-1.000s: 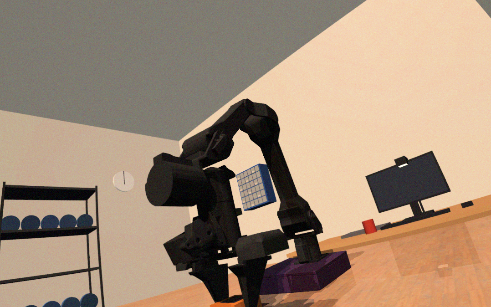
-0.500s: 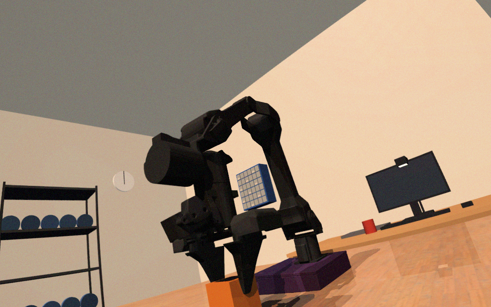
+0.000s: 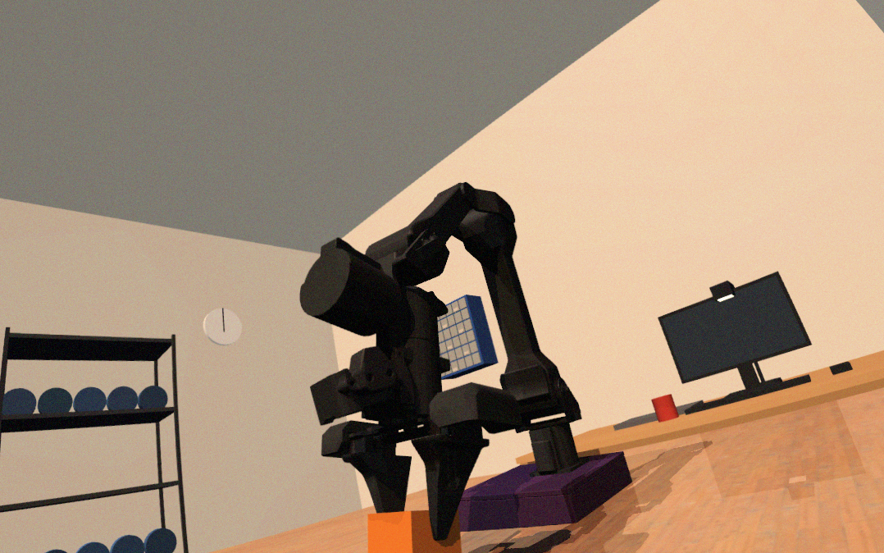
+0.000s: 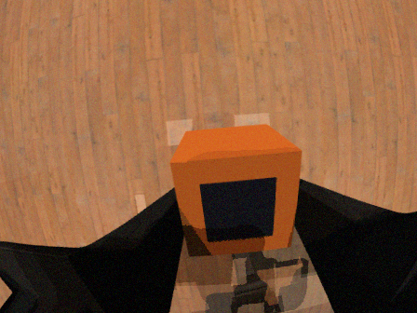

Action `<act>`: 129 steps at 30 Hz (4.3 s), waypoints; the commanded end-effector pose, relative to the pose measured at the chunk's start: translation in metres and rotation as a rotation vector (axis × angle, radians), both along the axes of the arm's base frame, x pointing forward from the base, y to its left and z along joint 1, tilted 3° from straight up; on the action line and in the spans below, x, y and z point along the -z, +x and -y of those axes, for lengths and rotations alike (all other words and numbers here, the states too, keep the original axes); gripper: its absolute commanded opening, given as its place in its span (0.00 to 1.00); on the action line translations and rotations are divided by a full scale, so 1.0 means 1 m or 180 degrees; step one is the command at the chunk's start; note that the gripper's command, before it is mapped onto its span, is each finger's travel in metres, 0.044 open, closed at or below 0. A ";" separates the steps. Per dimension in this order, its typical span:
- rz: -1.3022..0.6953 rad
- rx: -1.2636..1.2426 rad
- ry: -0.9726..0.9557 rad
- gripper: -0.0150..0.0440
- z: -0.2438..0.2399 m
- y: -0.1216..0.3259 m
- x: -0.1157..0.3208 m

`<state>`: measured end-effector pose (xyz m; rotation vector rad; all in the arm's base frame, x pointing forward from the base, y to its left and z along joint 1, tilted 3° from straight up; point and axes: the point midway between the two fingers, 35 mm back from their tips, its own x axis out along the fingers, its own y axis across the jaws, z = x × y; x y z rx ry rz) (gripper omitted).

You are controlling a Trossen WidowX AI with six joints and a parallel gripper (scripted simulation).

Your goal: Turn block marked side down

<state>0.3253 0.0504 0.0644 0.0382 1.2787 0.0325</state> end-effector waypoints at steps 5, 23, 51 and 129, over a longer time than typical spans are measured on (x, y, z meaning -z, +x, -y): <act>0.0436 0.0036 -0.0004 0.25 0.000 -0.001 0.000; 0.1105 0.0073 0.0008 0.25 -0.001 0.000 0.008; 0.2418 0.0138 0.0005 0.25 -0.002 -0.001 0.034; 0.2289 0.0123 0.0003 1.00 -0.004 0.004 0.025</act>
